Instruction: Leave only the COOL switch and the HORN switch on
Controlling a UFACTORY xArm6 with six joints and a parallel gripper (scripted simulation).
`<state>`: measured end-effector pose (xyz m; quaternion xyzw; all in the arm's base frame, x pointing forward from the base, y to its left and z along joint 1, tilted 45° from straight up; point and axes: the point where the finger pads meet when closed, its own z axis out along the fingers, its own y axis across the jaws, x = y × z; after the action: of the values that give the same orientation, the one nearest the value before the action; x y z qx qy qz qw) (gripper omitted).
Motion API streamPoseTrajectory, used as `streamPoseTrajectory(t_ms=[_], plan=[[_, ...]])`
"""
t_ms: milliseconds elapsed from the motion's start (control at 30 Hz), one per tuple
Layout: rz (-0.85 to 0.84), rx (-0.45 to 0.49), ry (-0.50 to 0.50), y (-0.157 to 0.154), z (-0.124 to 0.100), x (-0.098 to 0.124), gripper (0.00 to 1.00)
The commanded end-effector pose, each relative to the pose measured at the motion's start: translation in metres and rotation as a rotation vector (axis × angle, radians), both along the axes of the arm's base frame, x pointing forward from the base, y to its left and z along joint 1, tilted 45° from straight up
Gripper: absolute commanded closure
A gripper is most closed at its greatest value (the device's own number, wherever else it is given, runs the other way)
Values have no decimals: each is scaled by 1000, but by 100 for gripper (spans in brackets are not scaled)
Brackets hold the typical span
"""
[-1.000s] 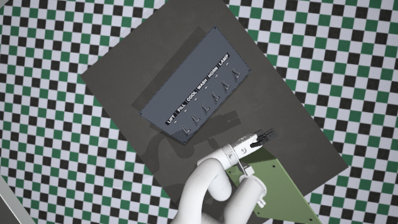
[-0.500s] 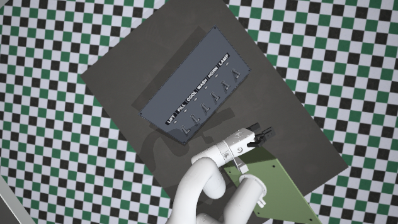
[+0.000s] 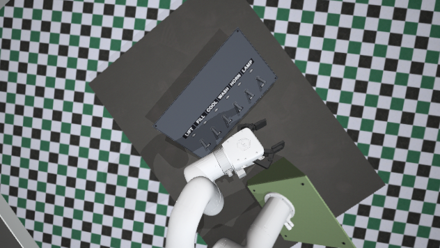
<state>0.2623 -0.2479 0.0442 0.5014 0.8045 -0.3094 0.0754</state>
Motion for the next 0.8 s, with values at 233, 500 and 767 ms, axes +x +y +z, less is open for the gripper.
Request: streamPoseTrajectory(t_ms=[233,500,767], plan=[[-485,-75,-323,21,50,47,0],[-886,-53,-568,62,89,82,0],[-1227,3,-714,108,121,106,0]])
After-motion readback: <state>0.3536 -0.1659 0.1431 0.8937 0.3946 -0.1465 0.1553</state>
